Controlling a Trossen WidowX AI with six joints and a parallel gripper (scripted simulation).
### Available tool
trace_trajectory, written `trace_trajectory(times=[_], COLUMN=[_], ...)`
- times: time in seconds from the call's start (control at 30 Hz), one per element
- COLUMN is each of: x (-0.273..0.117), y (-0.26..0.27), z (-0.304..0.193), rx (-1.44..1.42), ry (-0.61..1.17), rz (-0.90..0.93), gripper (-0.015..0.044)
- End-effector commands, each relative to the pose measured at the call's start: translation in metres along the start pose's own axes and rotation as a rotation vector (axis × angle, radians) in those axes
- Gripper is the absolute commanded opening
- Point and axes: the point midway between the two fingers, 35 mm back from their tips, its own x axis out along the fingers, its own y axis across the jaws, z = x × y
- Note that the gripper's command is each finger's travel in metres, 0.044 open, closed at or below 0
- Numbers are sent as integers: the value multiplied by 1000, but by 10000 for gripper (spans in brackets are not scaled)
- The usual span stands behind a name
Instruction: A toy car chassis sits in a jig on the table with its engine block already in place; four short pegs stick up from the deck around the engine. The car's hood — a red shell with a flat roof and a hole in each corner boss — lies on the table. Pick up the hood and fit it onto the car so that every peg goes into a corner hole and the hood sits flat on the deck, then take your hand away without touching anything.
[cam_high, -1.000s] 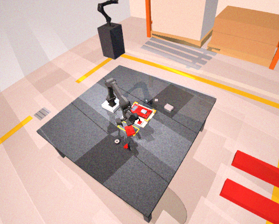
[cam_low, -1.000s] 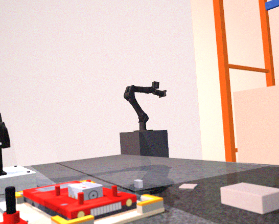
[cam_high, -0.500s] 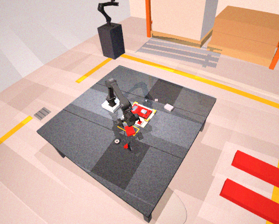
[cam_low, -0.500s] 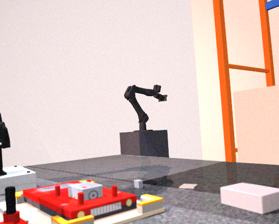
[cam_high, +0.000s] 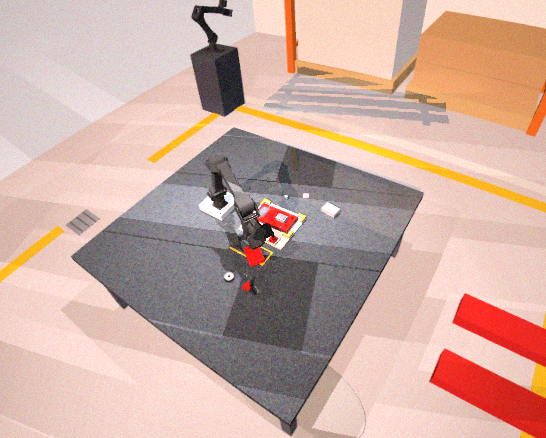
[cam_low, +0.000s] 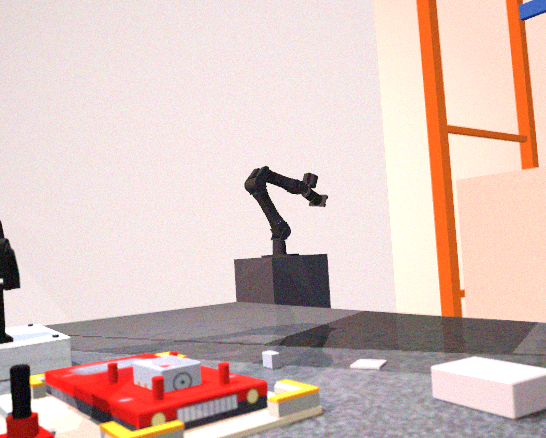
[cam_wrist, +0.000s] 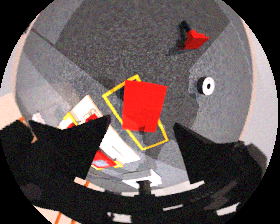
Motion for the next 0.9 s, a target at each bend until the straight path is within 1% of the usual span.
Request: trace_trajectory(times=[0.0, 0.87], x=[3, 19], y=[0, 1], z=[0, 1], rx=[4, 4], ry=[2, 2], rz=[4, 4], gripper=[440, 440])
